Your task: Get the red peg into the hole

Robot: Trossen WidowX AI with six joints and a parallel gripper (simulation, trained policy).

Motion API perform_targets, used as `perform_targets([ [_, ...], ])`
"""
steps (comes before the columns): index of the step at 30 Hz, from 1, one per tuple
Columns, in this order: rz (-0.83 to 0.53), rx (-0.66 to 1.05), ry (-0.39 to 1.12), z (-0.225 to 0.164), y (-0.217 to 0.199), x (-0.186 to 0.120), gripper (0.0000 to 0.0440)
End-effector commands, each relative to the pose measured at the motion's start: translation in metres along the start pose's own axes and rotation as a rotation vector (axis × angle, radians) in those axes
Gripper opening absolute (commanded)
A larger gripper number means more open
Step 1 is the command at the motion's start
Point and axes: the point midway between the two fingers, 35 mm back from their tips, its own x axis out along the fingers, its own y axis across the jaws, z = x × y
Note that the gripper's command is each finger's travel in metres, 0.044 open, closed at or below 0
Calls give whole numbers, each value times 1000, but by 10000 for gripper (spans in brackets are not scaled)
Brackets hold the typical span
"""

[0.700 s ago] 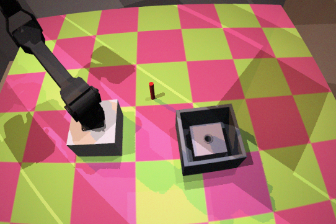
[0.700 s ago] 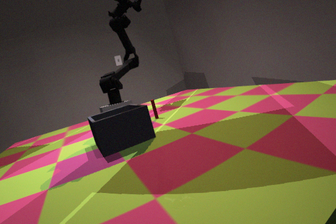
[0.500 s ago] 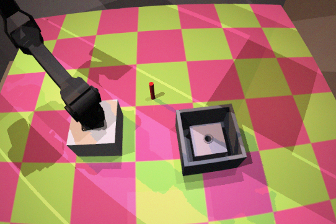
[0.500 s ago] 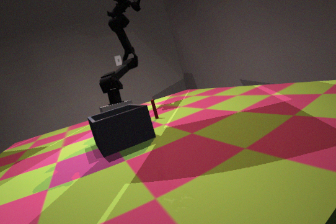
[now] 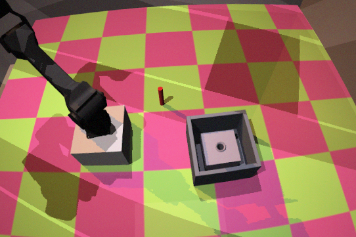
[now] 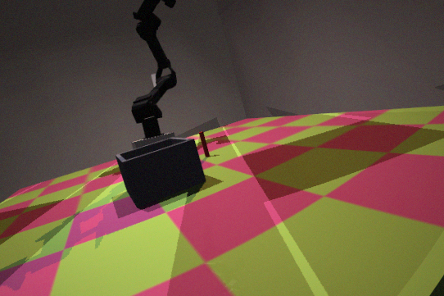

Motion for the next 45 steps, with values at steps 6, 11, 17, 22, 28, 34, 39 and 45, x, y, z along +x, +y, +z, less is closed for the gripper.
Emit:
perform_targets([
  [6, 120, 289, -10, 28, 38, -5, 440],
  [11, 186, 449, -16, 46, 56, -9, 440],
  [17, 269, 639, -22, 70, 76, -14, 440],
  [22, 341, 796, -26, 92, 90, -20, 440],
  [28, 431, 983, -31, 122, 105, -27, 440],
  [34, 526, 1167, -33, 153, 116, -36, 440],
  [39, 609, 1319, -34, 180, 122, -43, 440],
  [45, 716, 1496, -36, 214, 125, -53, 440],
])
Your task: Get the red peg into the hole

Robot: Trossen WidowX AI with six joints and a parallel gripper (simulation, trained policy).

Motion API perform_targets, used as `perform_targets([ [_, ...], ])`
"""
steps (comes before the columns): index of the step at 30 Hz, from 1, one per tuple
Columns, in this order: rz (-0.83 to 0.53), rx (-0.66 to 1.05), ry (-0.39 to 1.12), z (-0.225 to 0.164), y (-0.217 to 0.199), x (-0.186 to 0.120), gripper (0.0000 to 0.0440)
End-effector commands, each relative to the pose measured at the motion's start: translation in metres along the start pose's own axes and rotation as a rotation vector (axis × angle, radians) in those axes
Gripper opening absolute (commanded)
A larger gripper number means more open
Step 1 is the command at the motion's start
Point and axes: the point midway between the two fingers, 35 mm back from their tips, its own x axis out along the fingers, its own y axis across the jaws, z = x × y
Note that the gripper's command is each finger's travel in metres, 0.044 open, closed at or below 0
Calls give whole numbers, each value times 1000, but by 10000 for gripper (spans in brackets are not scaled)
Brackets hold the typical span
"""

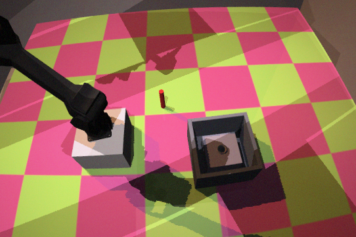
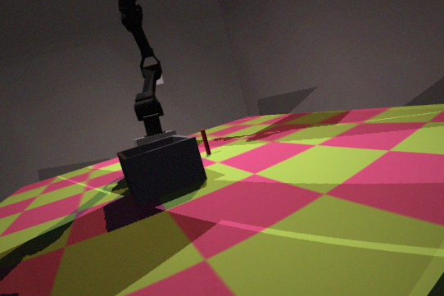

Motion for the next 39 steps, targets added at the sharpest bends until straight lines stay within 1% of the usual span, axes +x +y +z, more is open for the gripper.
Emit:
perform_targets([
  [1, 68, 115, 12, 0, 25, 4, 440],
  [10, 223, 381, 41, 8, 78, 10, 440],
  [19, 389, 638, 81, 27, 131, 9, 440],
  [29, 589, 906, 145, 59, 185, 0, 440],
  [39, 810, 1145, 237, 103, 233, -20, 440],
])
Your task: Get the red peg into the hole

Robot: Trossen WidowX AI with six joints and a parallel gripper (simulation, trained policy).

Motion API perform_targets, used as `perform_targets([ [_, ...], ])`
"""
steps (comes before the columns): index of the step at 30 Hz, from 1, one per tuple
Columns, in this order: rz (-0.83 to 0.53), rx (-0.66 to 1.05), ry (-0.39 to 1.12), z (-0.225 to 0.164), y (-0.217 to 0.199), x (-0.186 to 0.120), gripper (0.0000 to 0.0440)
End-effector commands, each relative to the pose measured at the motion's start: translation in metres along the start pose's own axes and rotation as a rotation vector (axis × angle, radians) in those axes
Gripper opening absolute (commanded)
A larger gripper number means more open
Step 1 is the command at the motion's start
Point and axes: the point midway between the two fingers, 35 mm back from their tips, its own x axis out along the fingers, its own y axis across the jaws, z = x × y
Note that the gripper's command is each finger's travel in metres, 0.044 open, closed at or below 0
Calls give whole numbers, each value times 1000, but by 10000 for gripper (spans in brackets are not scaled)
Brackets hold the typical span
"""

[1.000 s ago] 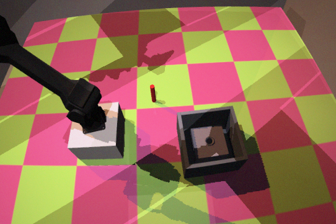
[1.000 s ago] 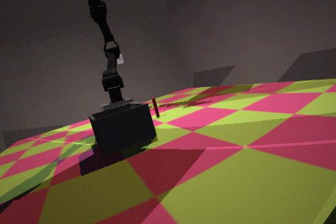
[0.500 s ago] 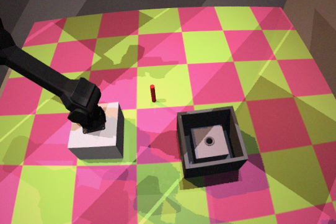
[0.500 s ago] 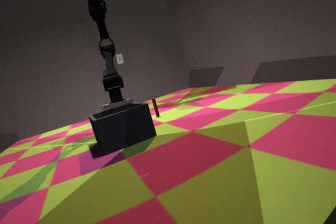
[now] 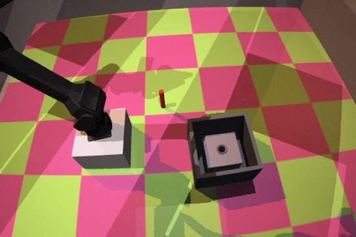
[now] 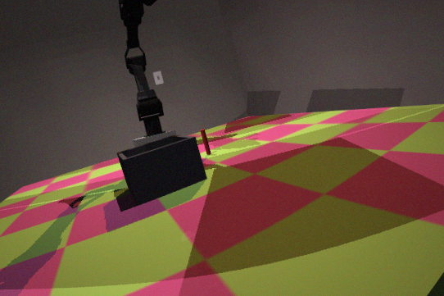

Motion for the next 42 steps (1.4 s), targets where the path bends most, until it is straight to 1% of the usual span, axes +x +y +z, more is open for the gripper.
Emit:
perform_targets([
  [1, 70, 94, 52, -9, 24, 8, 440],
  [11, 247, 329, 214, -30, 92, 16, 440],
  [21, 395, 533, 433, -49, 164, 7, 440],
  [32, 497, 706, 741, -72, 239, -24, 440],
  [42, 504, 804, 1068, -95, 295, -71, 440],
])
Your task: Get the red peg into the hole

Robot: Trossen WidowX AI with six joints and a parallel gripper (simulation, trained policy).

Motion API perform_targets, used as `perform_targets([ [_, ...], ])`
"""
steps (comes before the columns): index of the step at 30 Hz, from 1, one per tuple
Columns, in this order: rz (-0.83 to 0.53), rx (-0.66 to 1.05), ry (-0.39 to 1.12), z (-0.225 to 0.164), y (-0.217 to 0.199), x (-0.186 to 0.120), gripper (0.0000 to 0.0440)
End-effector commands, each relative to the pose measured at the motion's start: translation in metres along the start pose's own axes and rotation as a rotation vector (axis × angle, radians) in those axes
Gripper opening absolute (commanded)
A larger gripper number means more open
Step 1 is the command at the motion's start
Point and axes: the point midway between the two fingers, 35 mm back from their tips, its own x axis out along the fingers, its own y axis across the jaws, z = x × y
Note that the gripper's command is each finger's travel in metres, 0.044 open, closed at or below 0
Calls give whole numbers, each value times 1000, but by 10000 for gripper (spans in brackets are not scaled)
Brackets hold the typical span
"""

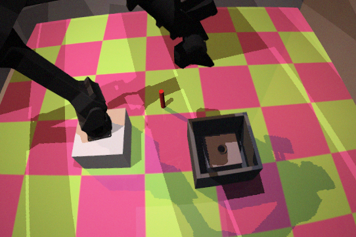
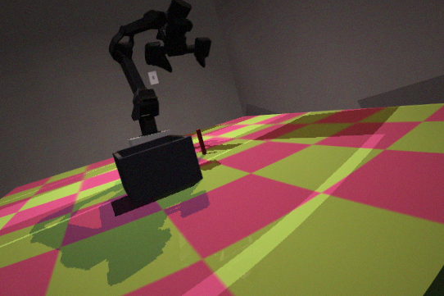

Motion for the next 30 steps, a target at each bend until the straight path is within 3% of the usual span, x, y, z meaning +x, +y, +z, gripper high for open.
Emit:
perform_targets([
  [1, -35, 67, 99, -26, 5, 8, 440],
  [15, -231, 292, 406, -115, 15, 25, 440],
  [30, -398, 465, 511, -169, 16, 55, 440],
])
